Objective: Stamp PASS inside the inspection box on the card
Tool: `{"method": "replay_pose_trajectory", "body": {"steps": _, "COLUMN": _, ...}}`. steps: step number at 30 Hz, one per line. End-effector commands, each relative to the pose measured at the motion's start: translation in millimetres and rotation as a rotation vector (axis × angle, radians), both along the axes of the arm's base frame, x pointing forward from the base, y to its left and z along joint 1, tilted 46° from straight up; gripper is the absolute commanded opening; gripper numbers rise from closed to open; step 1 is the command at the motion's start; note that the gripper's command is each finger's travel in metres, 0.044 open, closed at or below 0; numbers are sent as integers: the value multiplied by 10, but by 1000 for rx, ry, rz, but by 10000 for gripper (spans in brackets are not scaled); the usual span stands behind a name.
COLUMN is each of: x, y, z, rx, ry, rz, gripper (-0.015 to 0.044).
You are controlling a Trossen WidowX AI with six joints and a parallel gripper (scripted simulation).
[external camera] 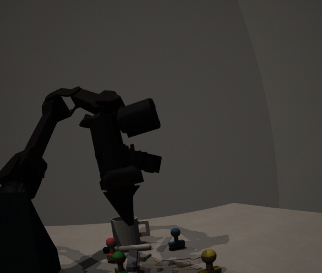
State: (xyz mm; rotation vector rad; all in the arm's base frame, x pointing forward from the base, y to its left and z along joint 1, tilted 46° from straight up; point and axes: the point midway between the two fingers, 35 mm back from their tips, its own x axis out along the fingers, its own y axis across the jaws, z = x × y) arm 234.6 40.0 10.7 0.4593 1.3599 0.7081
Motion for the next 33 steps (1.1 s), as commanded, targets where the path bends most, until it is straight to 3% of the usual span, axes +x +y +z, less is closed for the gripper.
{"method": "replay_pose_trajectory", "body": {"steps": 1, "x": -380, "y": 208, "z": -150, "rx": 29, "ry": 131, "rz": 77, "gripper": 215}}
{"method": "replay_pose_trajectory", "body": {"steps": 33, "x": -284, "y": 457, "z": -467, "rx": 24, "ry": 130, "rz": 75, "gripper": 215}}
